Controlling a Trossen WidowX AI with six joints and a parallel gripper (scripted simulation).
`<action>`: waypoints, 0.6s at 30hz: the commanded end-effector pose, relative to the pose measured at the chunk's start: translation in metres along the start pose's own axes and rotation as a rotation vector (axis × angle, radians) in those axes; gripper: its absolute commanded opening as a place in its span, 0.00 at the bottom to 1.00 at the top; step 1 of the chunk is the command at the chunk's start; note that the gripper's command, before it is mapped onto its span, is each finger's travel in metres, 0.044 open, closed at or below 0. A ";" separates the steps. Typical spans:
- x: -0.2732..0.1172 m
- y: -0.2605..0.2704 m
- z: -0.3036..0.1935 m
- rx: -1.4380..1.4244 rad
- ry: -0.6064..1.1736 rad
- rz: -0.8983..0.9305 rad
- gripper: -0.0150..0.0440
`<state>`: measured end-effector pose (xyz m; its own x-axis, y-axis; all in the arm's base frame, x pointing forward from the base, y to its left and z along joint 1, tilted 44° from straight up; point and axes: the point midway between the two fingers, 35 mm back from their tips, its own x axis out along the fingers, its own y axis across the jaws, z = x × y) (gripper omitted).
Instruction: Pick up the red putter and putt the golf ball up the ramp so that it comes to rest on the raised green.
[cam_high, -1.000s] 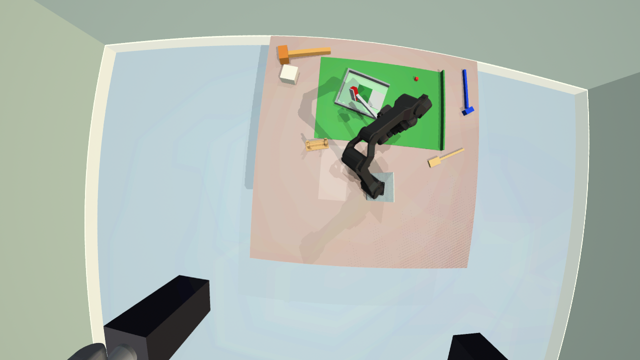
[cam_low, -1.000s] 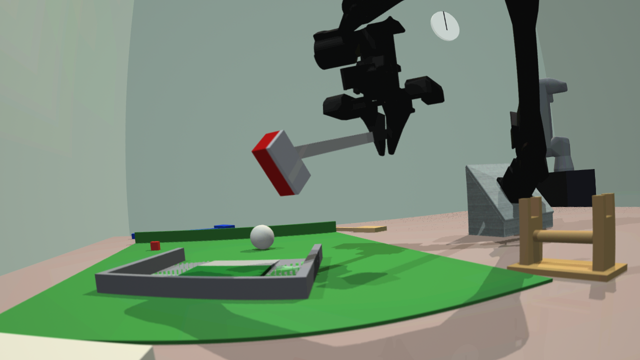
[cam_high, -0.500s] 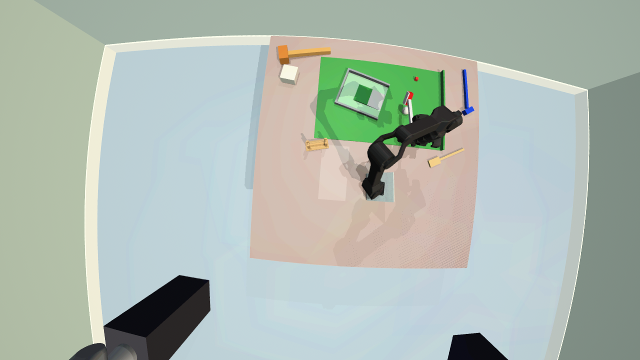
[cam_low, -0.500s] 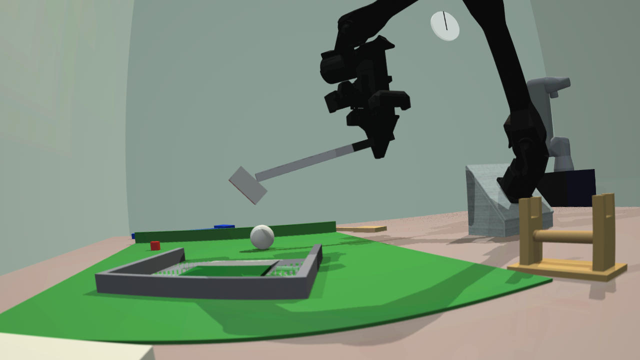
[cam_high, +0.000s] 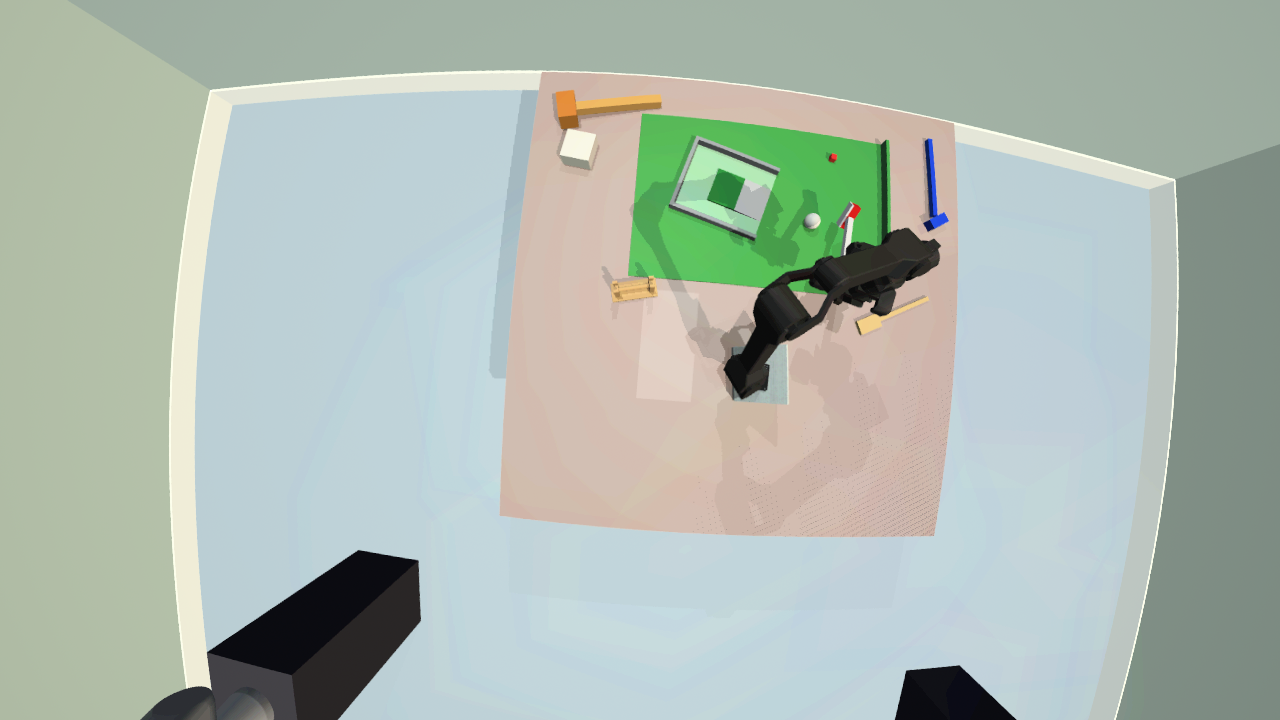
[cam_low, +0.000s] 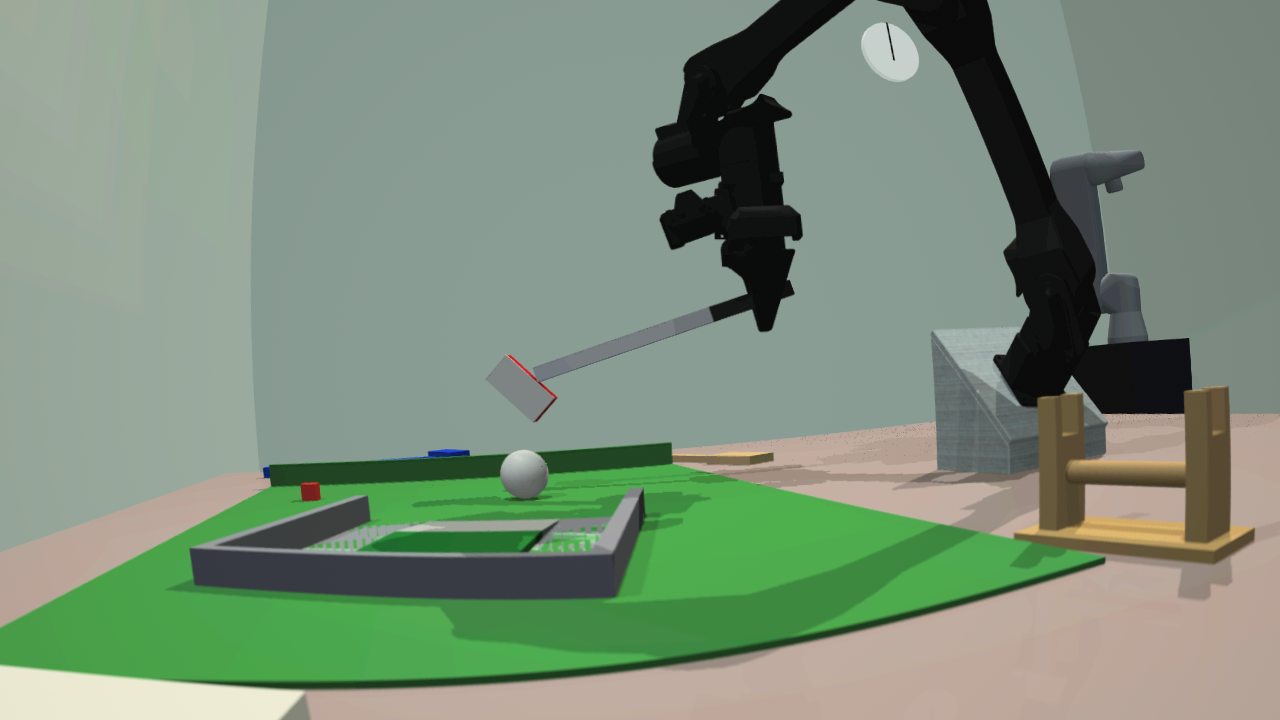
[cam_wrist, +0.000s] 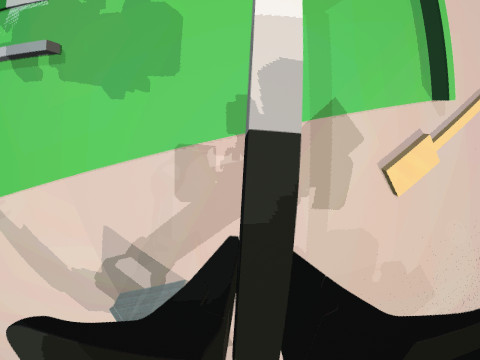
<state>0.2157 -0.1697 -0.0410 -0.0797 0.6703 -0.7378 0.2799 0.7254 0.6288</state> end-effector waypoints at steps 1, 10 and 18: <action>0.014 0.000 0.000 0.008 -0.001 0.005 0.25; 0.034 0.000 0.000 0.008 -0.001 0.006 0.25; 0.045 0.000 0.000 0.008 -0.001 0.006 0.25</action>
<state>0.2118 -0.1422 -0.0707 -0.0841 0.6726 -0.7352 0.2831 0.7236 0.6295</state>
